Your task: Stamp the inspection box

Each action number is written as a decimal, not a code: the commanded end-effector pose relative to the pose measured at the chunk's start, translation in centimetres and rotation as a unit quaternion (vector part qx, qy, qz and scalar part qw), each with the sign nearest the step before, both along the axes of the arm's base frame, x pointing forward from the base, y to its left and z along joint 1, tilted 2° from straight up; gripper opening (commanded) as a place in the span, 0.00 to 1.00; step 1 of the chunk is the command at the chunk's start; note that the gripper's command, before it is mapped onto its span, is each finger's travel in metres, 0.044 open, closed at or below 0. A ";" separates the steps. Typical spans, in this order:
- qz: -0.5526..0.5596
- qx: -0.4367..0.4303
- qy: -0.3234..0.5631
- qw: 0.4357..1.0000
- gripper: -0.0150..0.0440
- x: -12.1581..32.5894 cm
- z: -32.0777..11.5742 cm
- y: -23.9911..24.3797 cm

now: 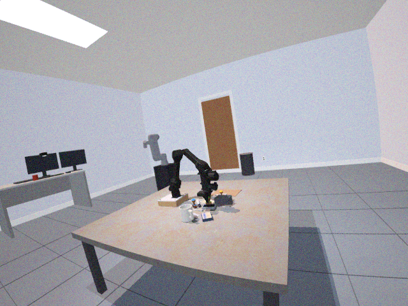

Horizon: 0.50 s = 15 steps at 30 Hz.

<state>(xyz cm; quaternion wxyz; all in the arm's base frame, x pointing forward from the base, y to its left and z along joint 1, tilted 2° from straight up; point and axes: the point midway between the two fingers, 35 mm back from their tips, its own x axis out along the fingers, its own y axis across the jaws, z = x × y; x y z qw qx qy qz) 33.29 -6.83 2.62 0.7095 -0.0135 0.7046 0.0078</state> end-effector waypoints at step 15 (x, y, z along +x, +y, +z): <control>0.000 0.002 0.003 1.000 0.25 -0.1 -0.7 0.0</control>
